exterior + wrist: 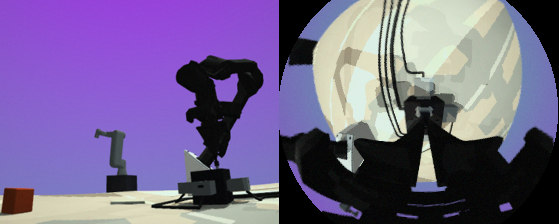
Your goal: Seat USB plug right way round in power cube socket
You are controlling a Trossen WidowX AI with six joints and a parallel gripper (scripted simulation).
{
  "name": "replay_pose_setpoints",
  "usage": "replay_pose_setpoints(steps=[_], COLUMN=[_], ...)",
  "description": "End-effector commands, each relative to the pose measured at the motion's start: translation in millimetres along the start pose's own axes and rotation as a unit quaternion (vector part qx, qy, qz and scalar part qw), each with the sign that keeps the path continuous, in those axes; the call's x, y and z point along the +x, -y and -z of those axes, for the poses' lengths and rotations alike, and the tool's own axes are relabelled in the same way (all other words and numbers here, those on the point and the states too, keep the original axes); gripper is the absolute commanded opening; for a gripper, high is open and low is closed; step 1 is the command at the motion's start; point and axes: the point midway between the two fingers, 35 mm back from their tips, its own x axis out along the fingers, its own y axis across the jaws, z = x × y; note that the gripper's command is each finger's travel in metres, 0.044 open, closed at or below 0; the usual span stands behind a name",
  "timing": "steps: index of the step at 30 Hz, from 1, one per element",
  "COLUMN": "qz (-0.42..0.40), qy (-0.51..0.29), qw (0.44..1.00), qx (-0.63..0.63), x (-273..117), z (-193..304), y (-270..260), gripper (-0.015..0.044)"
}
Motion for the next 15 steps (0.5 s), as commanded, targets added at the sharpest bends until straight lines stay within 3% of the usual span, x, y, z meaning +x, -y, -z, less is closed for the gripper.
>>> replay_pose_setpoints(steps=[1,15], qz=[-0.002,-0.002], qy=[0.0,0.0], qw=[1.0,1.0], qx=[0.004,0.004], x=[1.7,3.4], z=[0.8,0.8], y=[-1.1,-1.1], gripper=[0.0,0.0])
